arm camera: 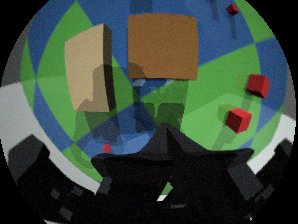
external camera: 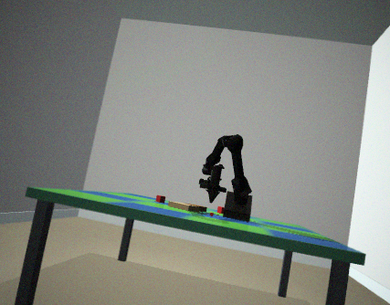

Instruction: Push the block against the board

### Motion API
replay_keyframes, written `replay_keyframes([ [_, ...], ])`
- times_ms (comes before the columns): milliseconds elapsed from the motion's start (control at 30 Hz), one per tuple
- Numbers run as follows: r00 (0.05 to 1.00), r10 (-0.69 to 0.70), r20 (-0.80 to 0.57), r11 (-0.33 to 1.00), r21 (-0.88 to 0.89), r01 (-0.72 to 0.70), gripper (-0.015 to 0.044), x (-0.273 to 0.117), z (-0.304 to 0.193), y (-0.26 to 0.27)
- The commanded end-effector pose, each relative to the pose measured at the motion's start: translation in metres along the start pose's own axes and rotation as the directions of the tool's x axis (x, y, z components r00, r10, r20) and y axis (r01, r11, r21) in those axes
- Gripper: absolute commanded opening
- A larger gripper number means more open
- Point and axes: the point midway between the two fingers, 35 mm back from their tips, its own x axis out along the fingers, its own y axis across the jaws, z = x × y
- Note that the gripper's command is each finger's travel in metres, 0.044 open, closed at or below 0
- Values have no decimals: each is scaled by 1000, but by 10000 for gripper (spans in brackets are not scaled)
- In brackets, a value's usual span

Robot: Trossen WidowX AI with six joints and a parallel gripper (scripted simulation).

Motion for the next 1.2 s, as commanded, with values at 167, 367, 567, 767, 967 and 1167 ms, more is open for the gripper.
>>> replay_keyframes([
  [167,1000,-4,5,971,238,3,0,-6,18,-9],
  [367,1000,-5,6,902,431,2,0,-8,33,-17],
  [567,1000,-6,8,796,605,0,0,-9,47,-26],
  [767,1000,-7,9,656,755,-2,0,-10,61,-36],
  [967,1000,-8,10,489,872,-5,0,-9,74,-46],
  [1167,1000,-8,10,301,954,-8,0,-8,87,-58],
])
